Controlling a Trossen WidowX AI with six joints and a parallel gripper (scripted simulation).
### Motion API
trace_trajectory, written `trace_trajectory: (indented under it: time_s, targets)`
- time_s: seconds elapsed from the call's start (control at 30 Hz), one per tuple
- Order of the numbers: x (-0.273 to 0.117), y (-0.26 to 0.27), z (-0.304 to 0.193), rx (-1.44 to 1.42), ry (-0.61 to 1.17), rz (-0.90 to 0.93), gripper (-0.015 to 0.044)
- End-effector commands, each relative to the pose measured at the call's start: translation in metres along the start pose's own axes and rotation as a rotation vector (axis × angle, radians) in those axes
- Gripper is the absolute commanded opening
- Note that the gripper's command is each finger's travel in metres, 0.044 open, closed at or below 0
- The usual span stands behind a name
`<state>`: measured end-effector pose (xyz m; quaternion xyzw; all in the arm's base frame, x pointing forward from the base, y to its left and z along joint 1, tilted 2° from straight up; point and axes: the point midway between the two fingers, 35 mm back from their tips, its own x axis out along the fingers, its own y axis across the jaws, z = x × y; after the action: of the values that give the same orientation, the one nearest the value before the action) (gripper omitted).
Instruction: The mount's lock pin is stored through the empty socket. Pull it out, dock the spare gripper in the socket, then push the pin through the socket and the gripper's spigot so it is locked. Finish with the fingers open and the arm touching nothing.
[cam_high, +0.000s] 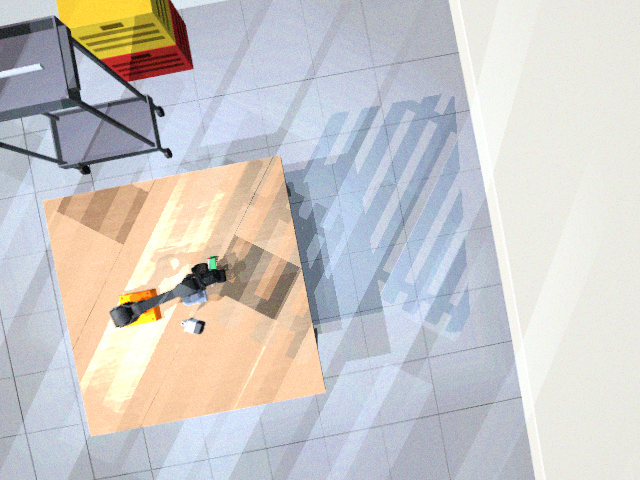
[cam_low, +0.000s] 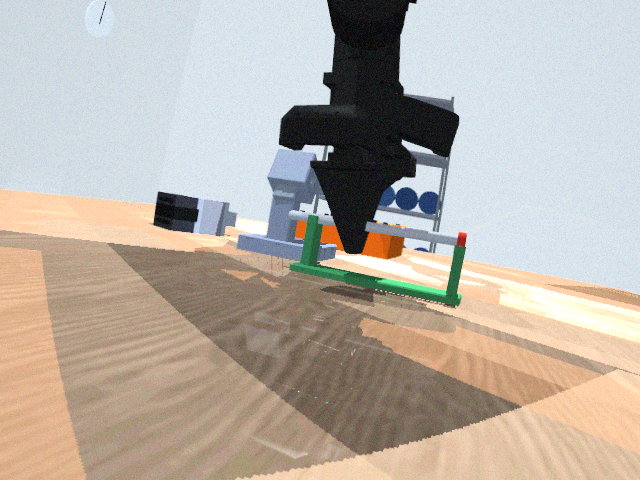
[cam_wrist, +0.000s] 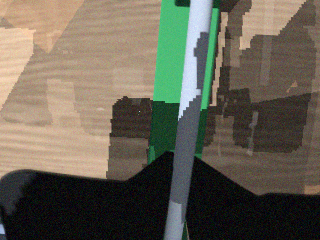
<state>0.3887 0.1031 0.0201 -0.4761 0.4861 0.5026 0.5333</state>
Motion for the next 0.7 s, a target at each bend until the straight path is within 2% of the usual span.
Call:
trace_trajectory:
  time_s: [0.0,0.5,0.67]
  targets:
    - [0.0036,0.0005,-0.0005,-0.004,0.002,0.006,0.0]
    - [0.0005,0.0,0.0,0.0,0.0,0.001,0.0]
    - [0.0005,0.0,0.0,0.0,0.0,0.001,0.0131]
